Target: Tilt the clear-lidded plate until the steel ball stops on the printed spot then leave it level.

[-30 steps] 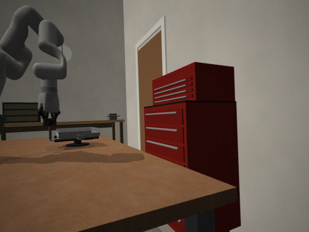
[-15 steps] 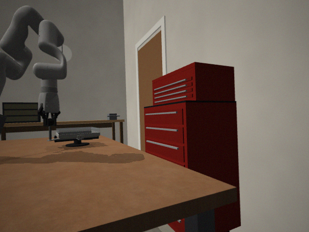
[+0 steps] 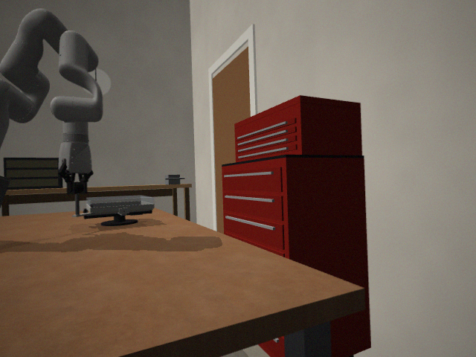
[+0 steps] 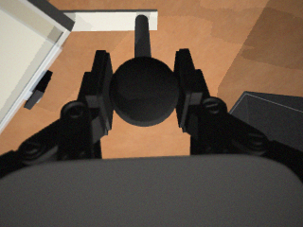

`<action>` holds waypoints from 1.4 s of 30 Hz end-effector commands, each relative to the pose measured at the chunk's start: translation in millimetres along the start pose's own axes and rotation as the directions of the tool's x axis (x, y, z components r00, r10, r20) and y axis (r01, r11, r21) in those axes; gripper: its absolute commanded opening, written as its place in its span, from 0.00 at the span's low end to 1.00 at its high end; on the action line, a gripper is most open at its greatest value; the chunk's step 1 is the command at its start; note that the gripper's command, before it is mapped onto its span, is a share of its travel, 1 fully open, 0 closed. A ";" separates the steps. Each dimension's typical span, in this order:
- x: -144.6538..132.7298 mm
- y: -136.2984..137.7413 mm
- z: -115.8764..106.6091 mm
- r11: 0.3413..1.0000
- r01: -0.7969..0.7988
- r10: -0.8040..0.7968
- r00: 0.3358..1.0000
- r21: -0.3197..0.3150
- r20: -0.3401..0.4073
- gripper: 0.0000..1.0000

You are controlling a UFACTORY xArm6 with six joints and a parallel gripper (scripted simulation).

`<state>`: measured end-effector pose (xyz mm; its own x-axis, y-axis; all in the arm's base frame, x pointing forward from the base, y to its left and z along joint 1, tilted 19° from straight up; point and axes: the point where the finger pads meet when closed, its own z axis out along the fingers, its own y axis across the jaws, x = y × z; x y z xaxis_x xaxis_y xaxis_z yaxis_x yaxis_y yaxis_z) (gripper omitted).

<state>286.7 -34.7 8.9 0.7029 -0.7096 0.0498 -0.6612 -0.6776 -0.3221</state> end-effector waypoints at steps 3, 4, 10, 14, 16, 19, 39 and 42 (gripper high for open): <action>2.3 -0.7 -0.9 1.000 0.001 -0.001 1.000 0.001 -0.005 0.00; 2.3 -0.7 -0.9 1.000 0.001 -0.001 1.000 0.001 -0.005 0.00; -1.3 -0.4 -0.5 1.000 0.001 -0.001 1.000 0.001 -0.005 0.00; -1.4 -0.3 -0.3 1.000 0.001 -0.001 1.000 0.001 -0.005 0.00; -1.5 -0.3 -0.2 1.000 0.001 -0.001 1.000 0.001 -0.005 0.00; -1.5 -0.3 -0.2 1.000 0.001 -0.001 1.000 0.001 -0.005 0.00; -2.3 -0.4 -0.5 1.000 0.001 -0.001 1.000 0.001 -0.005 0.00; -0.3 -0.3 -0.3 1.000 0.001 -0.001 1.000 0.001 -0.005 0.00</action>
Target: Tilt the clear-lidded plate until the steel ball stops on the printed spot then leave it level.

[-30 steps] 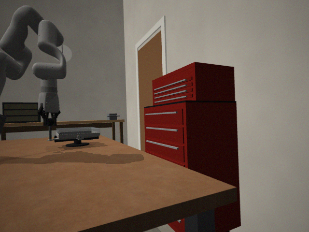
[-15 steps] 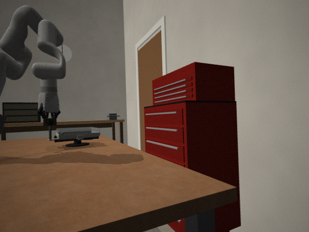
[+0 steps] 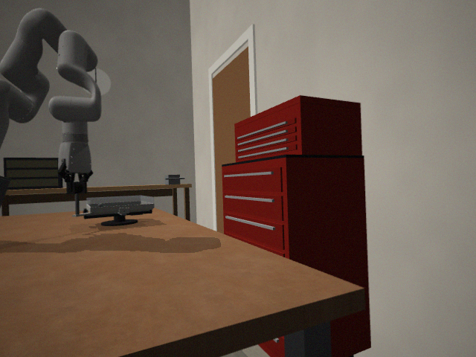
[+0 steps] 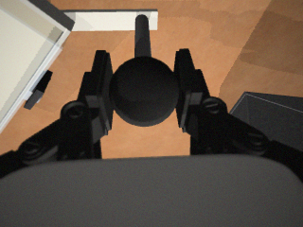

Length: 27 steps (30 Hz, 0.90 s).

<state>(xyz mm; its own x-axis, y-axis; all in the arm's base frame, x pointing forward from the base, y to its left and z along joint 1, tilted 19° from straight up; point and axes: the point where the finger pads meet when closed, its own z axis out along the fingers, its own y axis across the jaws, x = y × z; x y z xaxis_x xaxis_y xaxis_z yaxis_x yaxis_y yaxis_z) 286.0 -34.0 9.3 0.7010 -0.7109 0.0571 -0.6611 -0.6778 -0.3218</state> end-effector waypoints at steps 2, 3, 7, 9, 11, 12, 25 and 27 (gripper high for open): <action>2.8 -0.1 0.4 1.000 0.000 0.000 1.000 0.001 0.002 0.00; 2.8 0.0 0.5 1.000 0.000 0.000 1.000 0.001 0.003 0.00; 3.1 0.2 1.1 1.000 0.000 0.000 1.000 0.001 0.003 0.00; 3.1 0.3 1.2 1.000 0.000 0.000 1.000 0.001 0.003 0.00; 3.1 0.3 1.2 1.000 0.000 0.000 1.000 0.001 0.003 0.00; 3.1 0.3 1.2 1.000 0.000 0.000 1.000 0.001 0.003 0.00; 2.0 -1.0 -1.7 1.000 0.000 0.000 1.000 0.001 0.002 0.00; 2.0 -1.0 -1.7 1.000 0.000 0.000 1.000 0.001 0.002 0.00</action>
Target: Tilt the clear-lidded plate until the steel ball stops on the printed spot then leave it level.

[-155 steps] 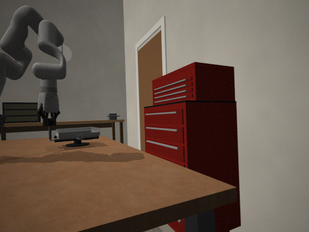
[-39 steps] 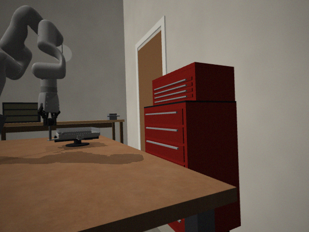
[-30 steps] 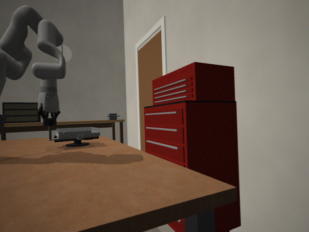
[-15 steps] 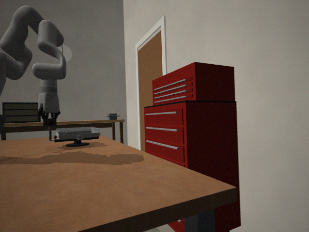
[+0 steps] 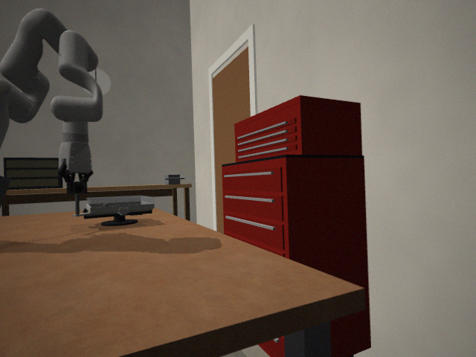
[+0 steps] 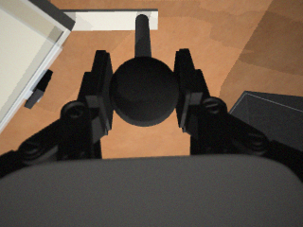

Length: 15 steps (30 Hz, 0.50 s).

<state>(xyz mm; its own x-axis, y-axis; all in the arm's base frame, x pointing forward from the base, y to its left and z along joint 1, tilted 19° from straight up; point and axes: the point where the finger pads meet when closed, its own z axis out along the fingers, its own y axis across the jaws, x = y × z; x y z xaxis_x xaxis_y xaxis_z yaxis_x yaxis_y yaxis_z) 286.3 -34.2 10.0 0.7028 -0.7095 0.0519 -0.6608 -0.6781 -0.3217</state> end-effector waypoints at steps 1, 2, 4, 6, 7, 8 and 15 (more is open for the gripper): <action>1.5 -0.7 -1.1 1.000 0.000 0.000 1.000 0.001 -0.003 0.00; 1.5 -0.7 -1.1 1.000 0.000 0.000 1.000 0.001 -0.003 0.00; 1.5 -0.7 -1.1 1.000 0.000 0.000 1.000 0.001 -0.003 0.00; 1.5 -0.5 -0.6 1.000 0.000 0.000 1.000 0.001 -0.003 0.00; 1.4 -0.3 -0.2 1.000 0.000 0.000 1.000 0.001 -0.003 0.00; 1.4 -0.2 0.2 1.000 0.000 0.000 1.000 0.001 -0.003 0.00; 1.5 0.8 2.4 1.000 0.000 0.000 1.000 0.001 -0.003 0.00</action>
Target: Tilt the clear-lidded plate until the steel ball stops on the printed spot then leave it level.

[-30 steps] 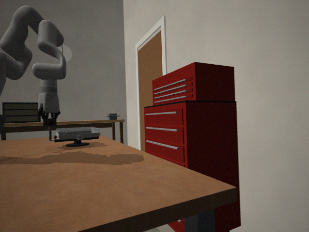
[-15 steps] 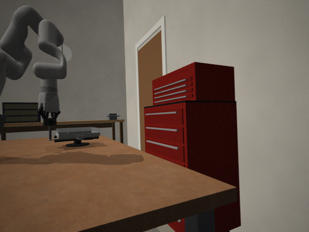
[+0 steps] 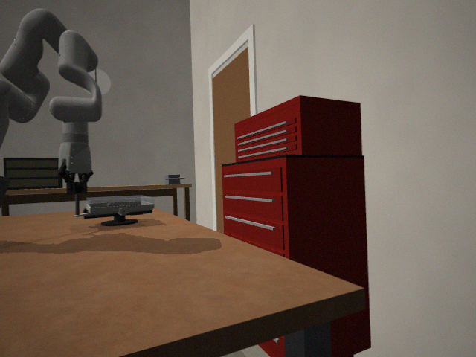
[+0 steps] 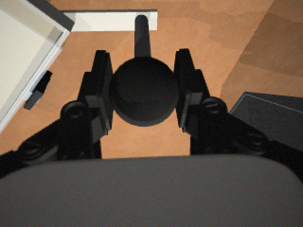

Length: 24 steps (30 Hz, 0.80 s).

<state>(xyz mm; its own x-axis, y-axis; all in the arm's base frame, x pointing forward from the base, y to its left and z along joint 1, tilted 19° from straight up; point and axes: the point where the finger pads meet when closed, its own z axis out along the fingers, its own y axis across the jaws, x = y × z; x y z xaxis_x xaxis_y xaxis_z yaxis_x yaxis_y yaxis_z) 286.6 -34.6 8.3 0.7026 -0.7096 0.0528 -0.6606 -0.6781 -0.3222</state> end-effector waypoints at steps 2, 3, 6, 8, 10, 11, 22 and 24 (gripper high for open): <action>1.1 0.2 0.9 1.000 0.000 0.000 1.000 0.001 -0.002 0.00; 1.1 0.2 0.9 1.000 0.000 0.000 1.000 0.001 -0.002 0.00; 1.1 0.2 0.9 1.000 0.000 0.000 1.000 0.001 -0.002 0.00; 0.5 0.1 0.7 1.000 0.000 0.000 1.000 0.001 -0.002 0.00; -0.8 -0.1 0.3 1.000 0.000 0.000 1.000 0.001 -0.002 0.00; -1.5 -0.1 0.2 1.000 0.000 0.000 1.000 0.001 -0.002 0.00; -2.1 -0.4 -0.5 1.000 0.000 0.000 1.000 0.001 -0.002 0.00; -2.1 -0.4 -0.5 1.000 0.000 0.000 1.000 0.001 -0.002 0.00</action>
<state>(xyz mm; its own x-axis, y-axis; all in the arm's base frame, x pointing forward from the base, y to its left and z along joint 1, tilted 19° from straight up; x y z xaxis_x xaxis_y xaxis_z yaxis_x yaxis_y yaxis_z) 286.2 -34.1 8.8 0.7009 -0.7109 0.0579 -0.6610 -0.6779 -0.3218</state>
